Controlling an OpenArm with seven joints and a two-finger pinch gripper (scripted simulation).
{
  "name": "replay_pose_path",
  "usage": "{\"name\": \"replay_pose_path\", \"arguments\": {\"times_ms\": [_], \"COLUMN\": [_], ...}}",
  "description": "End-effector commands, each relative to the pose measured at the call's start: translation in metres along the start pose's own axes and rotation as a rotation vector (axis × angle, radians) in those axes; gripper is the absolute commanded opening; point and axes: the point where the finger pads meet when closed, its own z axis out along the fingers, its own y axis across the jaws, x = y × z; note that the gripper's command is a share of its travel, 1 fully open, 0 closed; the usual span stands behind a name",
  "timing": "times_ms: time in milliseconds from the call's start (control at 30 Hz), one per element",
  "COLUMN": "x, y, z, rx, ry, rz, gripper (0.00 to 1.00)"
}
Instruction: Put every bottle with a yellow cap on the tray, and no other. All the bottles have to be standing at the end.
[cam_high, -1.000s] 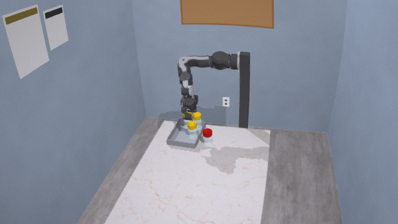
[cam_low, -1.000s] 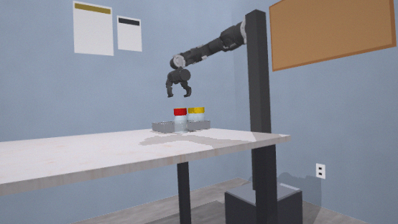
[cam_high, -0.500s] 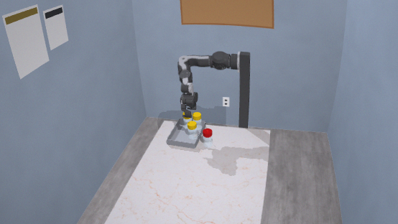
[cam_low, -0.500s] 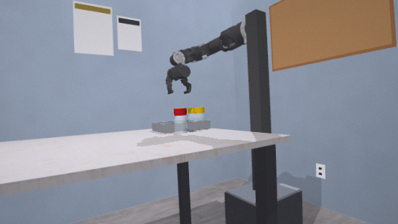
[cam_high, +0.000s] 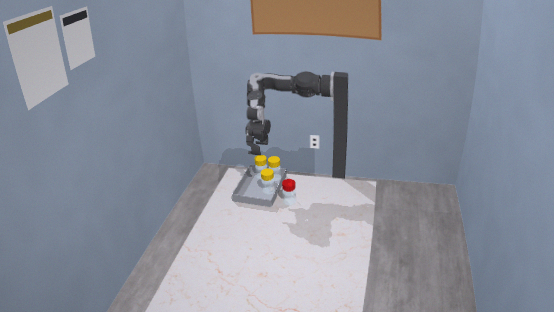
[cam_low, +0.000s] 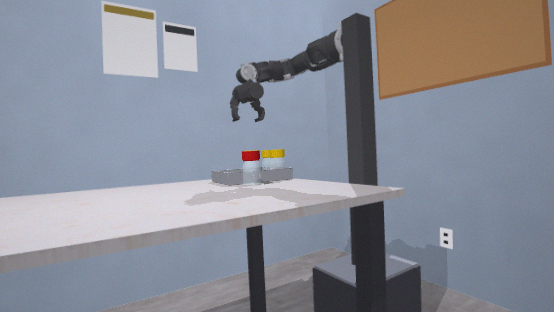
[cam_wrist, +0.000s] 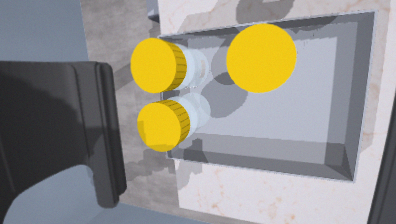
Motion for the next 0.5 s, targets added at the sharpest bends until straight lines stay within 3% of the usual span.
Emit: {"name": "replay_pose_path", "arguments": {"times_ms": [0, 100, 467], "x": [-0.001, -0.011, -0.011], "y": [-0.005, -0.009, -0.008], "z": [-0.007, -0.023, -0.023], "rx": [0.02, 0.02, 0.012], "ry": [0.013, 0.013, 0.012], "rz": [-0.022, -0.022, -0.021], "gripper": [0.52, 0.52, 0.52]}}
